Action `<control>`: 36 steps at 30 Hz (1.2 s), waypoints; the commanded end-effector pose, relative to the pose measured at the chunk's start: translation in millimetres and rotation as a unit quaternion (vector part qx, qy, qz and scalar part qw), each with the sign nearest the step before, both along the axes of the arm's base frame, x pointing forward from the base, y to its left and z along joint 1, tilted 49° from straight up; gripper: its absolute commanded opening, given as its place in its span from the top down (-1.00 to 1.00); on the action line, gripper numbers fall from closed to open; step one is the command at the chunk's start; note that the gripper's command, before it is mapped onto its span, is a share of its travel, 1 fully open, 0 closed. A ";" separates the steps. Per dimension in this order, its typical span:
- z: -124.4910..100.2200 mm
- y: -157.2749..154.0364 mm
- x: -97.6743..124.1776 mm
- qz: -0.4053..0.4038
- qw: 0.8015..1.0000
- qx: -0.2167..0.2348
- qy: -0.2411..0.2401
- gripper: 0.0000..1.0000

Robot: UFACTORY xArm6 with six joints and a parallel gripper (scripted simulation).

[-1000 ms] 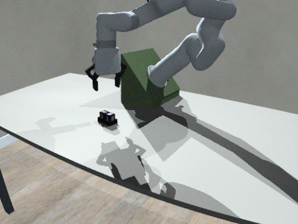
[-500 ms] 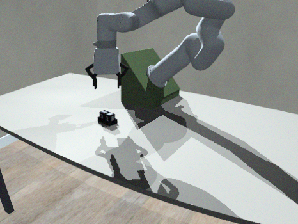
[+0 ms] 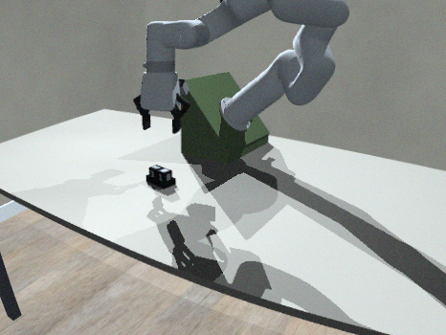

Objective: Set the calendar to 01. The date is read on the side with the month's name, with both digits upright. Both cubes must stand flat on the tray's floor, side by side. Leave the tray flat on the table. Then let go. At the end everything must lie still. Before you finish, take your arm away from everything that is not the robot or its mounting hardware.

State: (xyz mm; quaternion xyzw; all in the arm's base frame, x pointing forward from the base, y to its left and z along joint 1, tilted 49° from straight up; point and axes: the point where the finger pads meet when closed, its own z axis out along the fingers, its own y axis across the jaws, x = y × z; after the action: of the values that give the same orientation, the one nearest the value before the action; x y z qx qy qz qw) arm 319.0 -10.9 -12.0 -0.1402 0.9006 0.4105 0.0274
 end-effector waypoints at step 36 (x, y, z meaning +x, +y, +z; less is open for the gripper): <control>-24.0 -12.9 -41.1 -0.393 0.803 -0.042 0.445 -1.00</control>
State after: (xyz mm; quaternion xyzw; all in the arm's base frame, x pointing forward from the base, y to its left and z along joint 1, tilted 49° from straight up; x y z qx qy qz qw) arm 281.3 -21.7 -34.0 0.3662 0.8345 0.3611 -0.1979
